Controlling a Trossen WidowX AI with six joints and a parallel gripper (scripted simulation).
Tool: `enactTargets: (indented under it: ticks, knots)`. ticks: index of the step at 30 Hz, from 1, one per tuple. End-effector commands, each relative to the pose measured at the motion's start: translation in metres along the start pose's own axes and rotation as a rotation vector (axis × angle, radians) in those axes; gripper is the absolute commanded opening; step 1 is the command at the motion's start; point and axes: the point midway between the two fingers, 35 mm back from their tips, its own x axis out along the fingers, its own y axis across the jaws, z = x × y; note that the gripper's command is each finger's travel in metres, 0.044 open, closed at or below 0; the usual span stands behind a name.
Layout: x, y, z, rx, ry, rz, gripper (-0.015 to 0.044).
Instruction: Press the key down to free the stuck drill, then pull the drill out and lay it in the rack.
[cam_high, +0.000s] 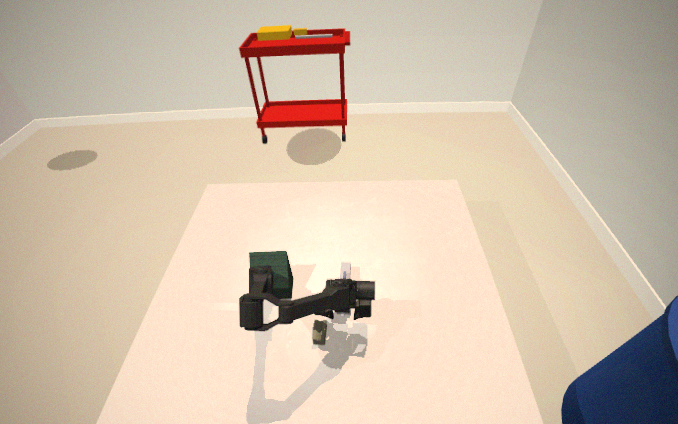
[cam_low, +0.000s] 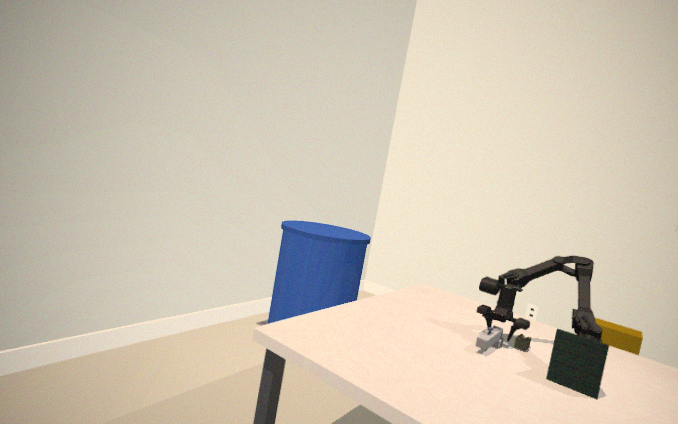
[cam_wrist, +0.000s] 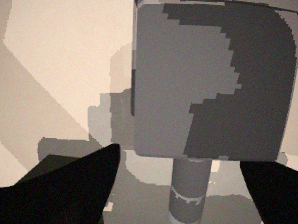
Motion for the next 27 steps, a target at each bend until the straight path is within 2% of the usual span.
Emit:
enactTargets:
  ticks: [1,9,16,27]
  knots:
    - [0.000,0.000,0.000,0.000,0.000,0.000,0.0256]
    - [0.000,0.000,0.000,0.000,0.000,0.000,0.0046]
    - [0.000,0.000,0.000,0.000,0.000,0.000,0.0000]
    - [-0.001,0.001,-0.011,-0.003,0.002,0.004,0.0000]
